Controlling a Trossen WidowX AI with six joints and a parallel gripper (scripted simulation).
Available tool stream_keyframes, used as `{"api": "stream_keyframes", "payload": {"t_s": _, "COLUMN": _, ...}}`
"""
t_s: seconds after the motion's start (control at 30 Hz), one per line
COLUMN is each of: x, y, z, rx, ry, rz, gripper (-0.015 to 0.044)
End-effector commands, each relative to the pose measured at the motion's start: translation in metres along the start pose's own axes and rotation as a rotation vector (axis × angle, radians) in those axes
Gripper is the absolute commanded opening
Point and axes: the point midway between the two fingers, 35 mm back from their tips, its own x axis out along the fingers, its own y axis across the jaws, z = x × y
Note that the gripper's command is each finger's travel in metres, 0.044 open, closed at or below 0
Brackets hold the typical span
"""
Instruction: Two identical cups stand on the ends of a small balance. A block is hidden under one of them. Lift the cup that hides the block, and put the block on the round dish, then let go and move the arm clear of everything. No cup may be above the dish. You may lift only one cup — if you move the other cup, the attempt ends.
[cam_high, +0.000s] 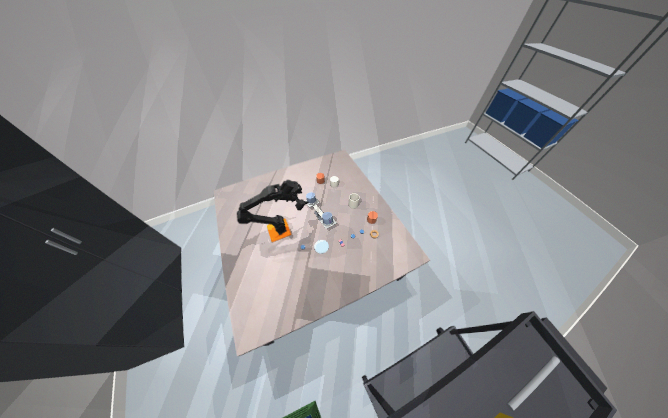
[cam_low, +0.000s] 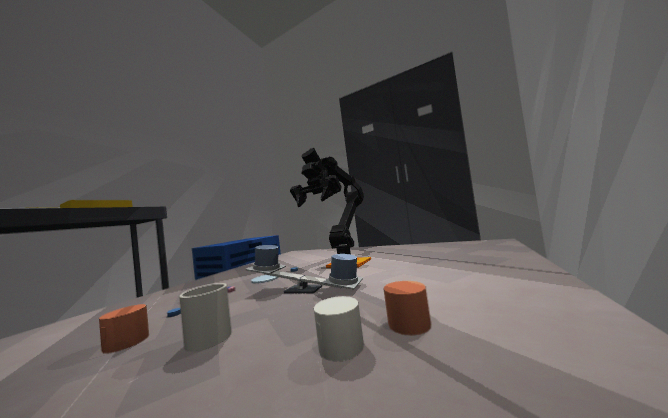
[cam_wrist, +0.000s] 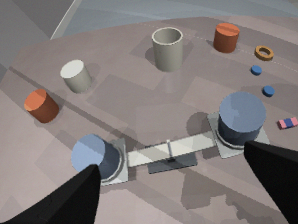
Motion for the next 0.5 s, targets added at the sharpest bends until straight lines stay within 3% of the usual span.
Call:
{"api": "stream_keyframes", "payload": {"t_s": 0.0, "x": 0.01, "y": -0.011, "z": -0.019, "rx": -0.062, "ry": 0.076, "rz": -0.035, "gripper": 0.044}}
{"api": "stream_keyframes", "payload": {"t_s": 0.23, "x": 0.011, "y": -0.01, "z": -0.019, "rx": -0.044, "ry": 0.088, "rz": -0.034, "gripper": 0.044}}
{"api": "stream_keyframes", "payload": {"t_s": 0.47, "x": 0.027, "y": -0.002, "z": -0.011, "rx": 0.17, "ry": 0.181, "rz": -0.016, "gripper": 0.044}}
